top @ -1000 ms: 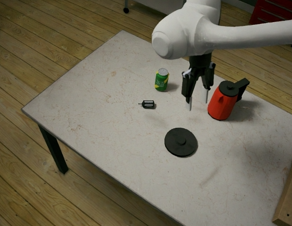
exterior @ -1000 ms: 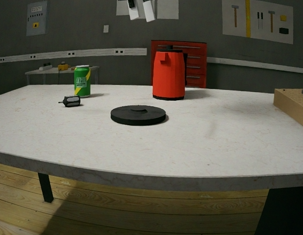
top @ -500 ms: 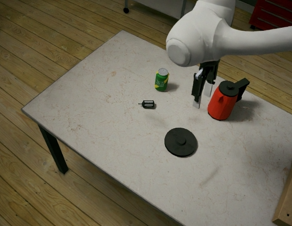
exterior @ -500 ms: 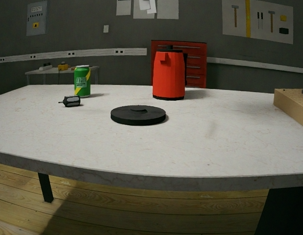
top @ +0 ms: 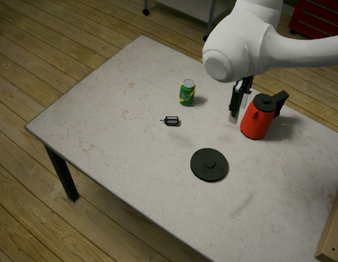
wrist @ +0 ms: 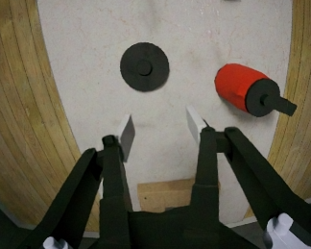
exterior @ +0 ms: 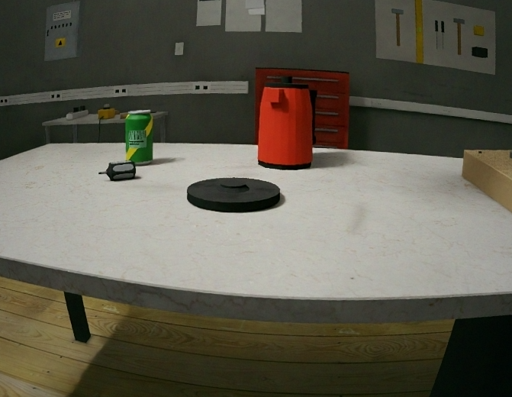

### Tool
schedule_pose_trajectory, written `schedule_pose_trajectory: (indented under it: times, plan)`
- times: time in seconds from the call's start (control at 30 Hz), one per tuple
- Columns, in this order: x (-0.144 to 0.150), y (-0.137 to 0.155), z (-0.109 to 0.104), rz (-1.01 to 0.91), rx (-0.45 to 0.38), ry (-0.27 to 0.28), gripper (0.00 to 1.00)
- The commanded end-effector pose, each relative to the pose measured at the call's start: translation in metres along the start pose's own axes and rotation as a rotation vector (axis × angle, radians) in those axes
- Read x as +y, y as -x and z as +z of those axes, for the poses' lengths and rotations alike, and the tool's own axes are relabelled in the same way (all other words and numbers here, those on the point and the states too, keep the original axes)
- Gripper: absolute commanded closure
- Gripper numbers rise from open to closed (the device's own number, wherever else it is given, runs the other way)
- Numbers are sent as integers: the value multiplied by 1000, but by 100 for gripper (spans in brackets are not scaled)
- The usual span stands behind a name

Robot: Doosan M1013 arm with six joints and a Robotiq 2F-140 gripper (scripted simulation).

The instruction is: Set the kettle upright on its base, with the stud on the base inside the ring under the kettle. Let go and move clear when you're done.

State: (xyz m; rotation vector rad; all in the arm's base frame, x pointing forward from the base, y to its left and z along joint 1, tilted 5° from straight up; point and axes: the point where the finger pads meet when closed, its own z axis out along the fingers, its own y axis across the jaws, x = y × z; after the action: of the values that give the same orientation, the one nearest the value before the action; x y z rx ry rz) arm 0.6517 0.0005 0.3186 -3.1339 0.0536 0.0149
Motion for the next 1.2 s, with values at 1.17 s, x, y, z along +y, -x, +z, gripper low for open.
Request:
schedule_pose_trajectory:
  times: [1.17]
  plan:
    - [22, 2, -1, 101, 14, 3, 48]
